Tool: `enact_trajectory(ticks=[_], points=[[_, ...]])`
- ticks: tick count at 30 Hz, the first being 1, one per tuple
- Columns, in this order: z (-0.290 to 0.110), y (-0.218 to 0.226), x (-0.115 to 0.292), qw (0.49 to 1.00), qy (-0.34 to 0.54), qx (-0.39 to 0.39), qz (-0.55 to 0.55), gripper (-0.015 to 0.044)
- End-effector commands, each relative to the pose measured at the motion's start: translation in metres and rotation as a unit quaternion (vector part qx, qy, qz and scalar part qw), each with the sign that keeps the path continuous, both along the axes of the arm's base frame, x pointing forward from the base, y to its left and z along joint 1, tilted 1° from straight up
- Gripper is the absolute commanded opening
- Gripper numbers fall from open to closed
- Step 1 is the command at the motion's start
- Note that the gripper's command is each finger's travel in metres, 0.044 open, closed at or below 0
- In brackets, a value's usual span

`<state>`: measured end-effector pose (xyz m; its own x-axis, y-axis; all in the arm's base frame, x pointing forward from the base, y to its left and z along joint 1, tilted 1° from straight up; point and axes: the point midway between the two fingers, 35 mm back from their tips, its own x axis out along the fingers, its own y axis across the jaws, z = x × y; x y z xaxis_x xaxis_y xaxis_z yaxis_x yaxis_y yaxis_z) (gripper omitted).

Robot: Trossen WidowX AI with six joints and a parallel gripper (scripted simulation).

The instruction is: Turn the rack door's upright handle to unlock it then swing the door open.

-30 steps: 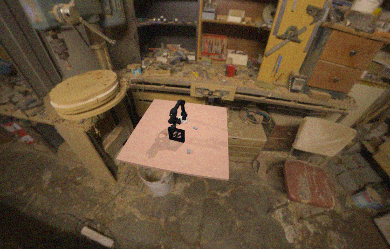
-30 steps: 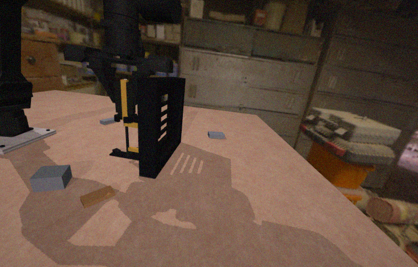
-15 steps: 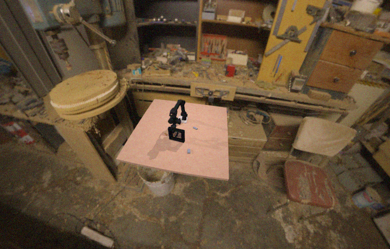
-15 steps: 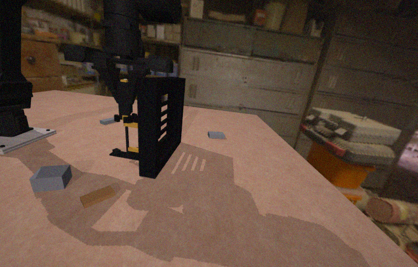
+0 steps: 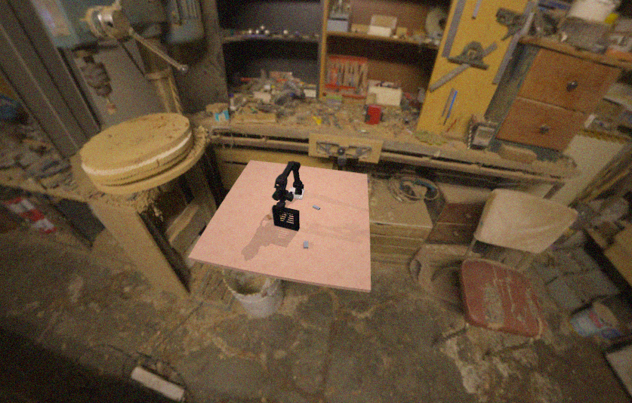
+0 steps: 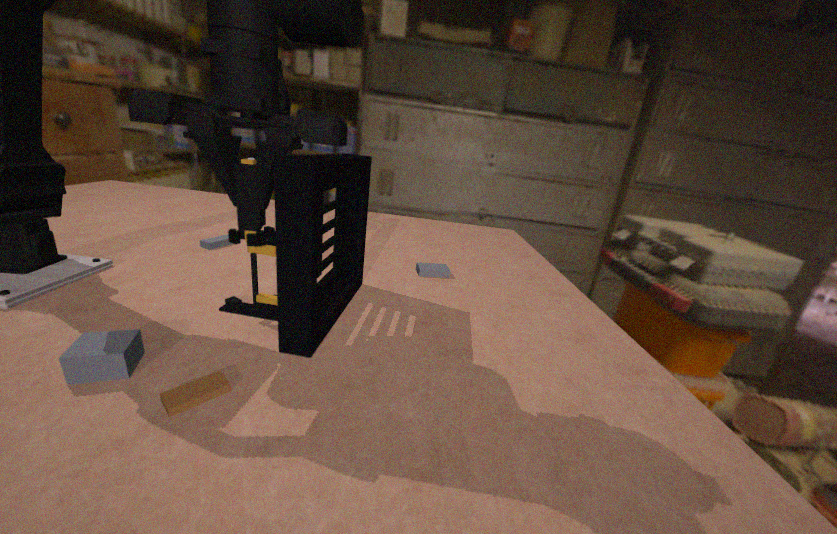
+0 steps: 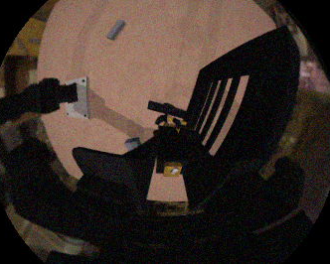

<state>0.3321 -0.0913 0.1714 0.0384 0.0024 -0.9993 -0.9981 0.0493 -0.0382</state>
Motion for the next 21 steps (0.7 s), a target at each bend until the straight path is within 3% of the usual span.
enact_trajectory(ticks=[1, 21], points=[[0.0, 0.002, -0.002, 1.0, 0.0, 0.003, -0.029, 0.0016], [-0.001, 0.015, -0.017, 0.974, 0.002, 0.011, -0.227, 0.0016]])
